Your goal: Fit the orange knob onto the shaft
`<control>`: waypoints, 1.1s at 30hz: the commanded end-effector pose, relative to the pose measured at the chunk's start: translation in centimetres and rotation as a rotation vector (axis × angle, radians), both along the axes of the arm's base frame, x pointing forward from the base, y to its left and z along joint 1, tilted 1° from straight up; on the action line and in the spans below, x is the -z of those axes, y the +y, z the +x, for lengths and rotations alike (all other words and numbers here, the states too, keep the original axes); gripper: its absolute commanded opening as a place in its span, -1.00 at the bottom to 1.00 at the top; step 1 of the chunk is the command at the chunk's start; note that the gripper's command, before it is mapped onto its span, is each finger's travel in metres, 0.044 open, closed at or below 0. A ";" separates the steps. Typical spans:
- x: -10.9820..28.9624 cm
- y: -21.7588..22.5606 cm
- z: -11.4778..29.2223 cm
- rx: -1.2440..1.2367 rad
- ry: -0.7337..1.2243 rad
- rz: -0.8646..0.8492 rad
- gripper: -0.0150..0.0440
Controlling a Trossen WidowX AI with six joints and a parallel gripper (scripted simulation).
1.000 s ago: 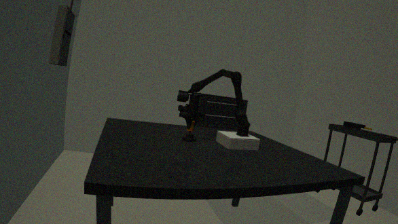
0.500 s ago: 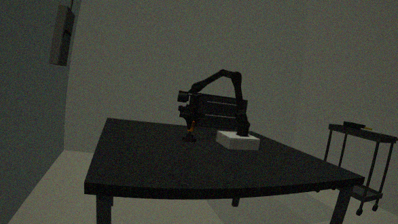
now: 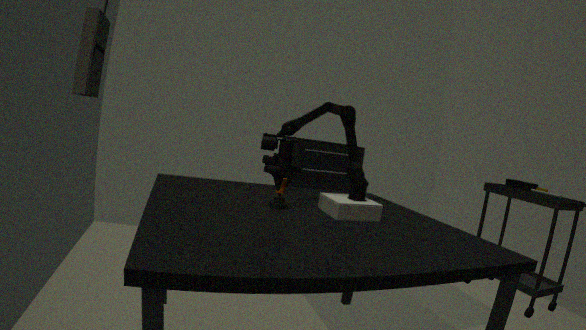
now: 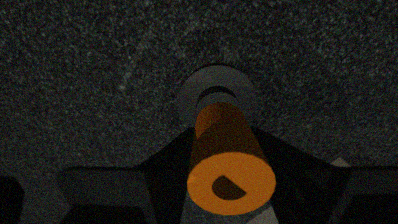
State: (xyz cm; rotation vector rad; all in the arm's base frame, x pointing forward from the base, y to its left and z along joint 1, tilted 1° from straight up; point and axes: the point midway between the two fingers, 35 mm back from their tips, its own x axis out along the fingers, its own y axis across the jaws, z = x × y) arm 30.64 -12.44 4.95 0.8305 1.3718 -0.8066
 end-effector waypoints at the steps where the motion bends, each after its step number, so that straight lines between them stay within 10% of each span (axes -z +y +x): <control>1: -0.3 0.0 0.0 0.066 -0.005 0.001 -0.49; 33: 0.0 0.0 -0.1 0.196 -0.005 0.007 -0.49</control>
